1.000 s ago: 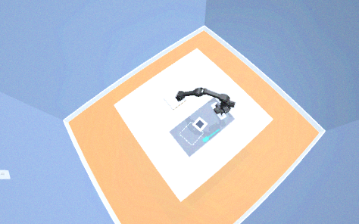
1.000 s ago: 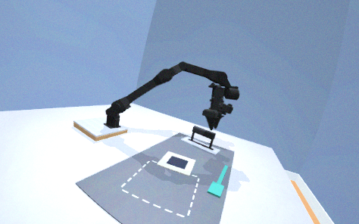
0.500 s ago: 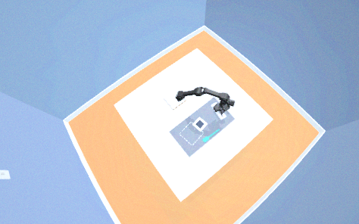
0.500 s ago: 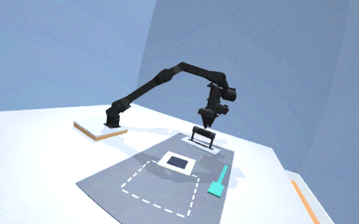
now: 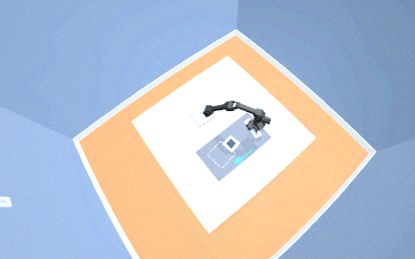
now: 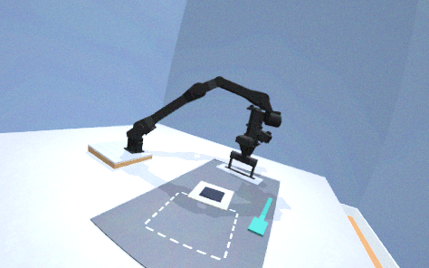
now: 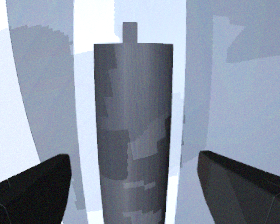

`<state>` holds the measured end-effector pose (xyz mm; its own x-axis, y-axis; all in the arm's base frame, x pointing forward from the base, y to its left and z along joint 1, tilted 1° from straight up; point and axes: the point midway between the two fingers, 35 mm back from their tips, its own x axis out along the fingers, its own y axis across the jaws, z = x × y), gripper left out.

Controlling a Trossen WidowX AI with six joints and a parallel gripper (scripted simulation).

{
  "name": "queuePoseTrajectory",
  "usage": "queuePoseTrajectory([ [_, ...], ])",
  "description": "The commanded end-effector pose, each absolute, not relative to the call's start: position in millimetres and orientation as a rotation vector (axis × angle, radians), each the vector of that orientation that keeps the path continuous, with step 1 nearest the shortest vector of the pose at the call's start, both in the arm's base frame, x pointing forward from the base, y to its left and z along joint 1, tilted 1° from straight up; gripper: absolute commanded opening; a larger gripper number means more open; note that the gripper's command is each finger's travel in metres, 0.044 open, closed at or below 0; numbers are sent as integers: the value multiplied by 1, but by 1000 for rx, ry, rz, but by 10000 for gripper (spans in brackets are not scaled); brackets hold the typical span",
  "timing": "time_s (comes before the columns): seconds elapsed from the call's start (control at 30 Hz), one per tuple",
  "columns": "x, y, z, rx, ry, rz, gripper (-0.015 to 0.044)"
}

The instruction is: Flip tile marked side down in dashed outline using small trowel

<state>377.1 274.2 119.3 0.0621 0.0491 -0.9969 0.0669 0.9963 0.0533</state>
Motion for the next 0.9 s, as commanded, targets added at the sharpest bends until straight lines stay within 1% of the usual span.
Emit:
queuePoseTrajectory([
  [0.0, 377, 275, 112, 98, 1514, -16, 270],
  [0.17, 377, 275, 107, 96, 1517, -18, 270],
  [0.33, 377, 275, 107, 96, 1517, -18, 139],
  [0.37, 377, 275, 107, 96, 1517, -18, 132],
  [0.87, 377, 275, 107, 96, 1517, -18, 130],
])
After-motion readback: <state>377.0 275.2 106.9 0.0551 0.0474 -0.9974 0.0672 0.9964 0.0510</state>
